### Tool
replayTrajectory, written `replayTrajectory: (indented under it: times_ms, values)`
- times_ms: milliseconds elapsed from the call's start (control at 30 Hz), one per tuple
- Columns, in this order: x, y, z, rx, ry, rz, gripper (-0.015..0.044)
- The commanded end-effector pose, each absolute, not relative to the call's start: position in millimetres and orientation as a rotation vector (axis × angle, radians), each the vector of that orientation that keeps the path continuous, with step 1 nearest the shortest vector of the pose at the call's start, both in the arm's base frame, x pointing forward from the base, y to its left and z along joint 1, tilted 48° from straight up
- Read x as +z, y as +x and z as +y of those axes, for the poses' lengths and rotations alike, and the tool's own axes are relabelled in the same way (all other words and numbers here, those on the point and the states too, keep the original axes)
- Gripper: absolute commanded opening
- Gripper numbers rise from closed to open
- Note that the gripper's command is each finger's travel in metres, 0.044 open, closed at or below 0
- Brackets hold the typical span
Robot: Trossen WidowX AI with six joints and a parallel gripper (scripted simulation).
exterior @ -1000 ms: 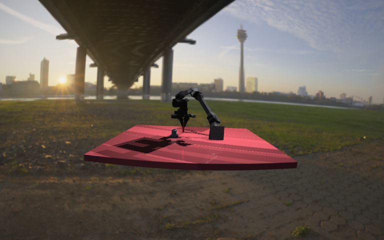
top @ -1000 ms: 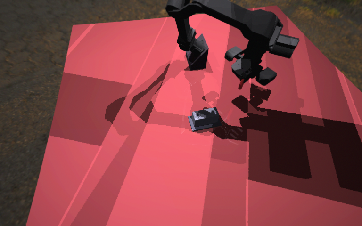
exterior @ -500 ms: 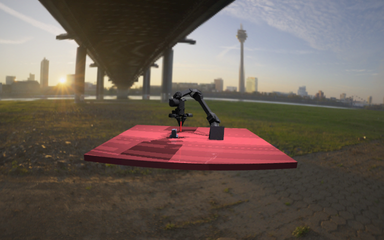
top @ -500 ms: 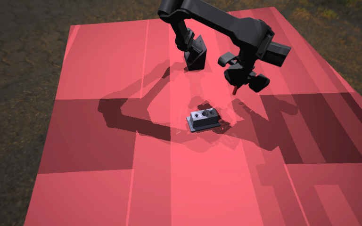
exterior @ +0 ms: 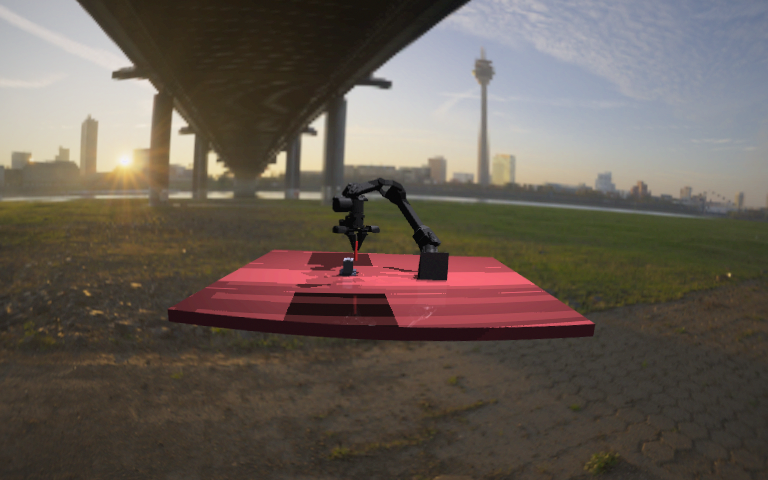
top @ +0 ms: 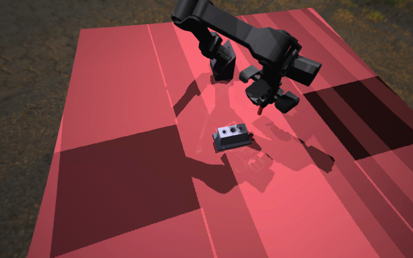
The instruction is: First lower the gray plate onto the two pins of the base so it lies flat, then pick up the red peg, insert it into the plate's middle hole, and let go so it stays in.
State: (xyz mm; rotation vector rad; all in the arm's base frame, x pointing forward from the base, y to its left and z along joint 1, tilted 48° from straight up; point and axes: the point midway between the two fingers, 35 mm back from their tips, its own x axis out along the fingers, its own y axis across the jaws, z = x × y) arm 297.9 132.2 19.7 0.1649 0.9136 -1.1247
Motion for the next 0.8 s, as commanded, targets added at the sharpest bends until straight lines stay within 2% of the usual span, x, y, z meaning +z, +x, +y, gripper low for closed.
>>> replayTrajectory:
  times_ms: [0,767]
  values:
    - [28.8,303.7,128.9,-1.116,0.169,0.909,0.0]
    - [72.3,334.3,91.5,-1.119,0.152,0.893,0.0]
